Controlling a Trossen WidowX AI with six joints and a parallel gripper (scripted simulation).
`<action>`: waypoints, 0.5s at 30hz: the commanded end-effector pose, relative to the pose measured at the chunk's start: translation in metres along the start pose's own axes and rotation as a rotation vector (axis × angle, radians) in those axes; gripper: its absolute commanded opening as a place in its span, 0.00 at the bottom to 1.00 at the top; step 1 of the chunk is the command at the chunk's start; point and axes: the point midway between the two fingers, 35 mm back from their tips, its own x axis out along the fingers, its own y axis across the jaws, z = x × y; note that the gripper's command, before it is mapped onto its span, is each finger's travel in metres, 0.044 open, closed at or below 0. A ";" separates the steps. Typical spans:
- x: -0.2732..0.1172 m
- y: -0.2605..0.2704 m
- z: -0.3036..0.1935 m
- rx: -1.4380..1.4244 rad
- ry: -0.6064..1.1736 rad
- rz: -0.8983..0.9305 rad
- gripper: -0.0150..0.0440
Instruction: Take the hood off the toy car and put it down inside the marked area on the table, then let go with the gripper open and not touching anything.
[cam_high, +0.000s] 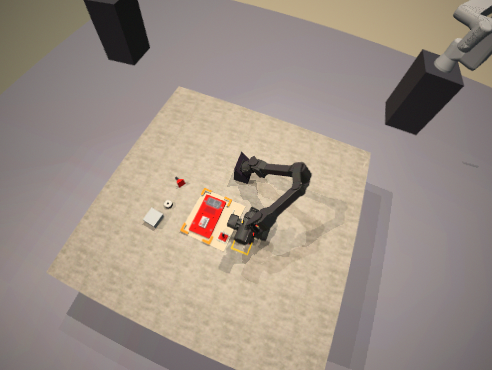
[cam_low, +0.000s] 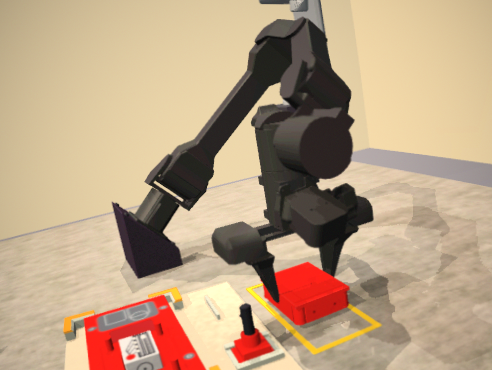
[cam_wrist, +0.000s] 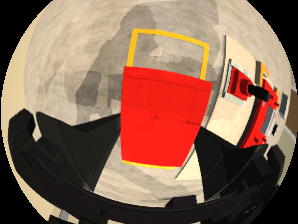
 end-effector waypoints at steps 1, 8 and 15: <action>0.002 0.000 0.000 0.004 0.001 0.004 0.25; 0.006 0.000 0.000 0.004 0.001 0.005 0.25; 0.006 0.000 0.000 0.000 0.000 0.001 0.39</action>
